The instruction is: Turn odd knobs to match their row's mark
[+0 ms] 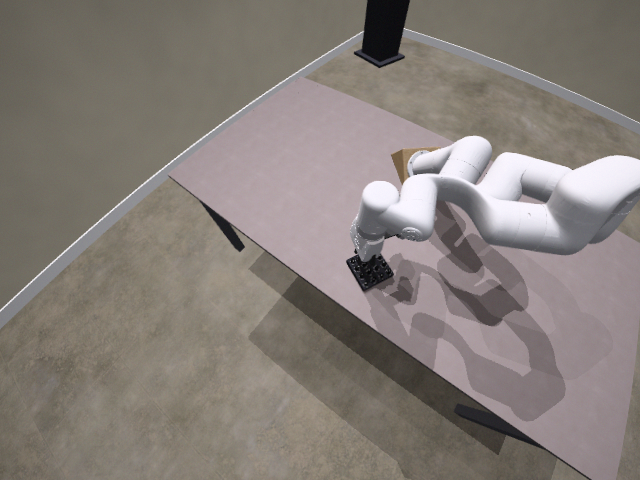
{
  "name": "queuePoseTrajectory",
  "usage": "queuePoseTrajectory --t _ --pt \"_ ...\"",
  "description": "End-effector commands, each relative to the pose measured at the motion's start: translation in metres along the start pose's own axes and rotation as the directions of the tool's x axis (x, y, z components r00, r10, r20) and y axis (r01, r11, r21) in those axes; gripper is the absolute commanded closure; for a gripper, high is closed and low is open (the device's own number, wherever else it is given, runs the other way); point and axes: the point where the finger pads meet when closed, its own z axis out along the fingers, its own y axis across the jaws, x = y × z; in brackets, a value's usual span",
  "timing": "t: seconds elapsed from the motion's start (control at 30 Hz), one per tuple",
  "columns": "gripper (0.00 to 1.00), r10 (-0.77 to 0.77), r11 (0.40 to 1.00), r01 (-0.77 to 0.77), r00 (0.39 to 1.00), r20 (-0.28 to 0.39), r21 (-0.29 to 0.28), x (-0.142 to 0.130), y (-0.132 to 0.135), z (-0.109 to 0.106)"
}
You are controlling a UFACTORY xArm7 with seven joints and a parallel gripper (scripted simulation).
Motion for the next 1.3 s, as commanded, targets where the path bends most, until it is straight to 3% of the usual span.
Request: queuePoseTrajectory --t 0.0,1.27 --pt "0.81 0.000 1.000 0.000 1.000 0.003 -0.001 -0.001 0.000 0.000" --pt "0.81 0.000 1.000 0.000 1.000 0.003 -0.001 -0.001 0.000 0.011"
